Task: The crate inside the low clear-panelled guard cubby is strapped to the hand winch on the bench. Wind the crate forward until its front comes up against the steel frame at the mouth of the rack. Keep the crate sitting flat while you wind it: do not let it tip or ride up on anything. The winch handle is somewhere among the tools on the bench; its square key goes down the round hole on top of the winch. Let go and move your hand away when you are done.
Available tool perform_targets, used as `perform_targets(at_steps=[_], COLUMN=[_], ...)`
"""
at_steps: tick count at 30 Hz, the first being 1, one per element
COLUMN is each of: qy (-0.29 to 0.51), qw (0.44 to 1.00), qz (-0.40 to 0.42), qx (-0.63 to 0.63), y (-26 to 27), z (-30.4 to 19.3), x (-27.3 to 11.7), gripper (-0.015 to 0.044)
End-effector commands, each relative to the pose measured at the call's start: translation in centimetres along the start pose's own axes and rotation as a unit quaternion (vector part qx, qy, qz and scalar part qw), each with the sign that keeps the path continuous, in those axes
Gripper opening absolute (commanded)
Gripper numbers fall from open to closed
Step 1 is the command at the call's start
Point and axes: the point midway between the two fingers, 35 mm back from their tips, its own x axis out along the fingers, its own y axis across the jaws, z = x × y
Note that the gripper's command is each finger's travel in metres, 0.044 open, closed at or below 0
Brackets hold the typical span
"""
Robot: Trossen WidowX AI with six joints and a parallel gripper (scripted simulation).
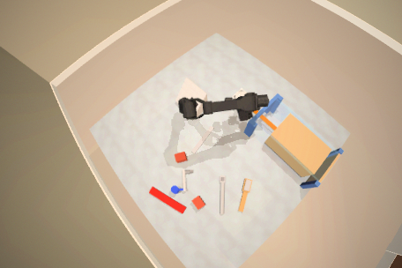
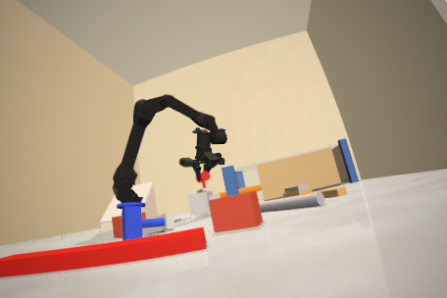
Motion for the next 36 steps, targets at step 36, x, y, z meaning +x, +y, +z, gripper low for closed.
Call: perform_targets(at_steps=[36], qy=[-0.004], qw=[1.000], qz=[0.012], qx=[0.000], y=[5.5], z=[-0.3], x=[0.3], gripper=[0.0000])
